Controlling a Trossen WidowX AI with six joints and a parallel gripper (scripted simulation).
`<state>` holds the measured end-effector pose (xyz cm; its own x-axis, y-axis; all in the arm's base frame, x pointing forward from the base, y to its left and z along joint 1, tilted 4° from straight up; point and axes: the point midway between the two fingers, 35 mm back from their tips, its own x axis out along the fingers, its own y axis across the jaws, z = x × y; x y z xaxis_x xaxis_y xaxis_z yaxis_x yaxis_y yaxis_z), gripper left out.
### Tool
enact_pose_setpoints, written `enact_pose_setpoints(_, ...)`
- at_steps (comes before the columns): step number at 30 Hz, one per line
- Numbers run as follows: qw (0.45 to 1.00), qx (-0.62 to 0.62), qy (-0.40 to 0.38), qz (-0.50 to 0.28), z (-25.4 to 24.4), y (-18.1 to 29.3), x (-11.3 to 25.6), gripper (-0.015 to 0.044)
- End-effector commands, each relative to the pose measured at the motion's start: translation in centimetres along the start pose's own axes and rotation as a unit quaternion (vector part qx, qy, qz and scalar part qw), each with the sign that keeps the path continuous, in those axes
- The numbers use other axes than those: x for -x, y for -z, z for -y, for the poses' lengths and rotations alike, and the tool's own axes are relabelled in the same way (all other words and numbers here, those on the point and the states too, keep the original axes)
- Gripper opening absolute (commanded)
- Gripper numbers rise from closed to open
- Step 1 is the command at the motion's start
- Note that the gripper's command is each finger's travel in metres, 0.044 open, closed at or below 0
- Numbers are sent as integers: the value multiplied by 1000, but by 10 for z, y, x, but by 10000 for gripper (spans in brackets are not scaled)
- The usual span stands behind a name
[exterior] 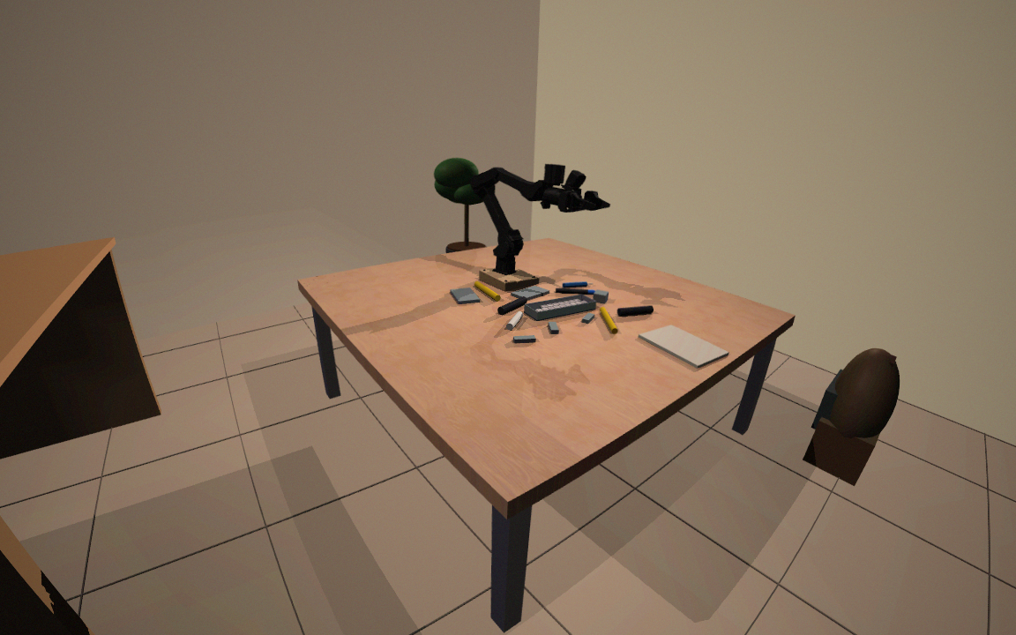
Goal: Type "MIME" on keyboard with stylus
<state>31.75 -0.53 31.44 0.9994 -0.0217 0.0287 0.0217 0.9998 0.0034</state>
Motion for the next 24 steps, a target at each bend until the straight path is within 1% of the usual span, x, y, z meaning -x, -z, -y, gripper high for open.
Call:
enact_pose_setpoints(1,1000,-1,0,-6,0,2,-2,414)
enact_pose_setpoints(3,999,-6,4,-53,3,17,-13,361)
enact_pose_setpoints(6,987,-22,14,-160,10,54,-35,282)
enact_pose_setpoints(9,963,-40,27,-266,18,92,-49,204)
enact_pose_setpoints(13,912,-67,48,-401,29,143,-55,99)
enact_pose_setpoints(17,842,-96,71,-527,38,190,-50,0)
enact_pose_setpoints(22,731,-132,100,-662,48,238,-31,0)
enact_pose_setpoints(24,714,-137,104,-678,49,243,-28,0)
